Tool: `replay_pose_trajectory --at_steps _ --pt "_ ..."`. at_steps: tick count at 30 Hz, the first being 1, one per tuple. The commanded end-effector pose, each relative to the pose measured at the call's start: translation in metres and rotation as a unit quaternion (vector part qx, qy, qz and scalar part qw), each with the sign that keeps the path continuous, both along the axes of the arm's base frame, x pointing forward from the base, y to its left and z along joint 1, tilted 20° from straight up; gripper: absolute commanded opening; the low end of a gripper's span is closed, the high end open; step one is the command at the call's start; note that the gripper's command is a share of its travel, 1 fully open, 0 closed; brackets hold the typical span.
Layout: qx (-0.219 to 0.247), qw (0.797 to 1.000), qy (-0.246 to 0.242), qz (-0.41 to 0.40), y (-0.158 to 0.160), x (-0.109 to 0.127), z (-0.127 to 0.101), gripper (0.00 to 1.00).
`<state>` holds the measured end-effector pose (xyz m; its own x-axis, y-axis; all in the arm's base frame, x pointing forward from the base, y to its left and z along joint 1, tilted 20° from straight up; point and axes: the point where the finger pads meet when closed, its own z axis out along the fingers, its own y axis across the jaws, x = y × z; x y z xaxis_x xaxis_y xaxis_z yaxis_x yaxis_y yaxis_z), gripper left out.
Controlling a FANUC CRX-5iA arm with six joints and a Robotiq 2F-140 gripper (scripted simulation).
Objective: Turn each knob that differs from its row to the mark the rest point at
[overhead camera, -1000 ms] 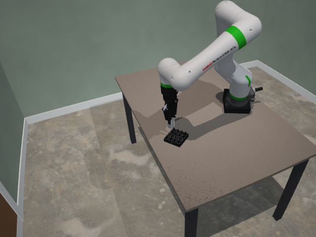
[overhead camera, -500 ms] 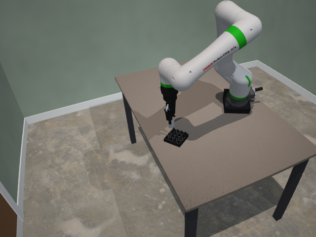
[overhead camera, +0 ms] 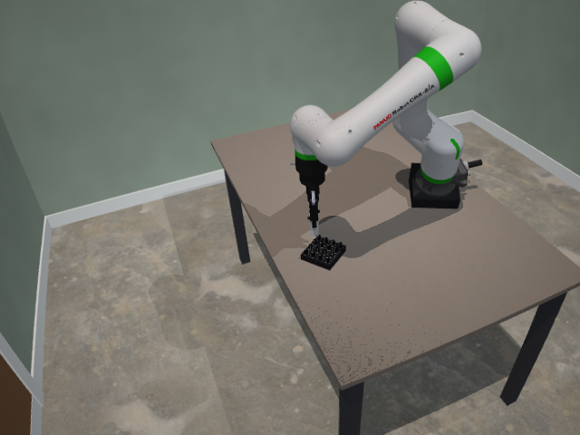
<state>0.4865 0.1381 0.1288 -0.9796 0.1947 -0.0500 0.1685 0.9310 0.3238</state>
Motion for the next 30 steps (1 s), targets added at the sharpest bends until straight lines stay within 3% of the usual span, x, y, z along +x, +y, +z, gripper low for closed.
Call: replay_pose_trajectory --at_steps 1,14,30 --pt "-0.003 0.997 -0.023 0.075 -0.0004 0.0001 0.0011 0.12" --pt "-0.019 0.975 -0.068 0.209 -0.001 -0.0001 0.0031 0.12" --pt "-0.041 0.905 -0.132 0.403 -0.0019 -0.0005 0.0059 0.12"
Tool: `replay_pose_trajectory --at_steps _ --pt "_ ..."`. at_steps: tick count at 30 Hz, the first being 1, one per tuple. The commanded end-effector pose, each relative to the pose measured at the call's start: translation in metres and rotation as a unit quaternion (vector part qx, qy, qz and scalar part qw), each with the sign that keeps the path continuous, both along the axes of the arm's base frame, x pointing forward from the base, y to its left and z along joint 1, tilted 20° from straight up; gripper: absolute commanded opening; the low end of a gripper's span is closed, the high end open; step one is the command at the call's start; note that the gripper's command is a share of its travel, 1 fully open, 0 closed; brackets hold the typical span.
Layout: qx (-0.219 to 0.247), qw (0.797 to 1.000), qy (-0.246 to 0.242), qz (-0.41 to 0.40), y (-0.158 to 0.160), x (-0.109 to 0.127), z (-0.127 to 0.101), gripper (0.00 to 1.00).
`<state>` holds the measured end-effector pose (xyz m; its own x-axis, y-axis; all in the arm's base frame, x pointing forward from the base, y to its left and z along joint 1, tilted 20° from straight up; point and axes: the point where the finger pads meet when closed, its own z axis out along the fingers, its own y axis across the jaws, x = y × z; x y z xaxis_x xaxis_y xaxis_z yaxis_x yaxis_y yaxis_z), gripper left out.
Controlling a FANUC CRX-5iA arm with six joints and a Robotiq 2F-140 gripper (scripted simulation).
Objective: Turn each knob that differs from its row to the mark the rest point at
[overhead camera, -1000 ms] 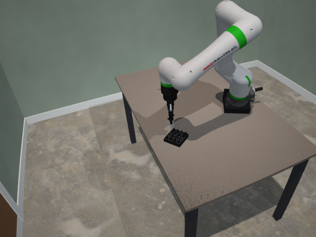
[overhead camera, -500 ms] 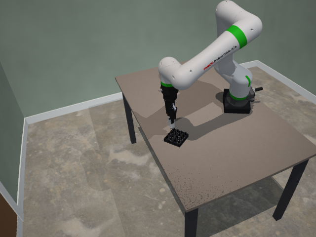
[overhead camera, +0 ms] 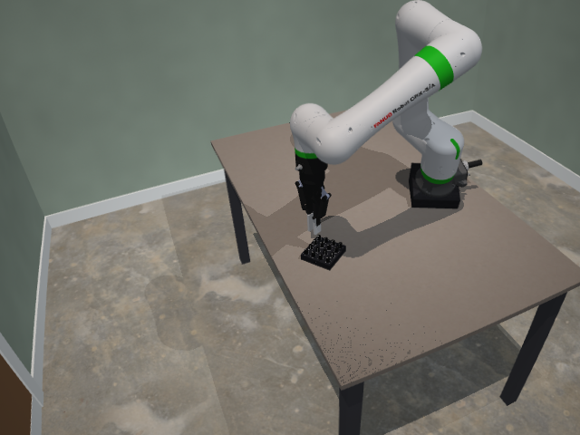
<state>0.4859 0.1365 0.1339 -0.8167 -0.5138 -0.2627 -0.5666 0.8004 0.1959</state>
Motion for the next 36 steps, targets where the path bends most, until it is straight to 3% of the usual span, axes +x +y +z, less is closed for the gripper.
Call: replay_pose_trajectory --at_steps 1,2,18,33,35,36 --pt "0.0 0.999 -0.015 0.05 -0.0003 0.0001 0.0008 0.12" --pt "-0.005 0.996 -0.027 0.086 -0.0005 0.0 0.0013 0.12" --pt "-0.024 0.964 -0.082 0.252 -0.0012 -0.0003 0.0037 0.12" --pt "-0.046 0.884 -0.145 0.443 -0.0021 -0.0006 0.0065 0.12" --pt "-0.046 0.884 -0.145 0.443 -0.0021 -0.0006 0.0065 0.12" --pt "-0.05 0.866 -0.156 0.473 -0.0023 -0.0007 0.007 0.12"
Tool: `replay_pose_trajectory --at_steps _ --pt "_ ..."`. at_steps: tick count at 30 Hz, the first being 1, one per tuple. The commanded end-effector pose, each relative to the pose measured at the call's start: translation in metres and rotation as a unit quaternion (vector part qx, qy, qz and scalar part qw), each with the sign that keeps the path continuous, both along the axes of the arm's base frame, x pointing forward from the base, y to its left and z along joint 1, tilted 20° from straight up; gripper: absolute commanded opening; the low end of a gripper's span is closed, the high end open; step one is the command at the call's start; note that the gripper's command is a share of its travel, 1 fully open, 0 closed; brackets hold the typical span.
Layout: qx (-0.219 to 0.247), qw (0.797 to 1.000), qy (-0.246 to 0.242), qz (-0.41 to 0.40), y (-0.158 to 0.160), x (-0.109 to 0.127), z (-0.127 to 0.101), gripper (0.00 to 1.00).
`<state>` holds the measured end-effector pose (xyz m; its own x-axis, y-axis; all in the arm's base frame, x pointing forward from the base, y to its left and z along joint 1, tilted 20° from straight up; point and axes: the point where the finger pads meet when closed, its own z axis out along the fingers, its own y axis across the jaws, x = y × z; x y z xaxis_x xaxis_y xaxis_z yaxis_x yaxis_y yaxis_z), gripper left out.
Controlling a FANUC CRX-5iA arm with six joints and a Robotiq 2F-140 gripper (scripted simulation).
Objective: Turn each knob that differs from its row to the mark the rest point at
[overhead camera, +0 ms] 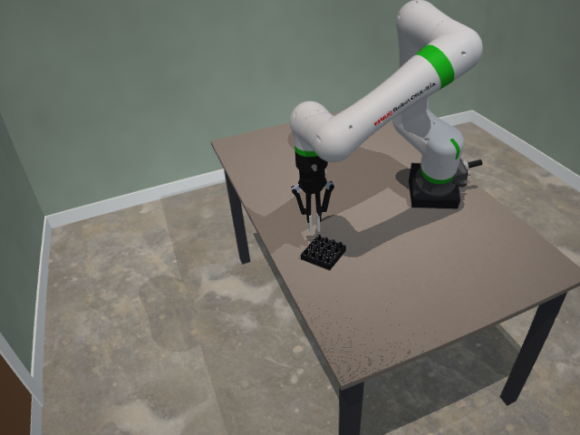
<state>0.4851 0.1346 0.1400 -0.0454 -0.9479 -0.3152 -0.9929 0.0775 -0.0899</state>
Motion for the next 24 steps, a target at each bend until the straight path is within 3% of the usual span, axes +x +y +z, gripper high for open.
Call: replay_pose_trajectory --at_steps 1,14,24 --pt "-0.003 0.997 -0.023 0.075 -0.0004 0.0 0.0012 0.12" --pt "-0.021 0.97 -0.075 0.23 -0.0011 -0.0003 0.0034 0.12" --pt "-0.025 0.961 -0.085 0.262 -0.0013 -0.0003 0.0038 0.12"
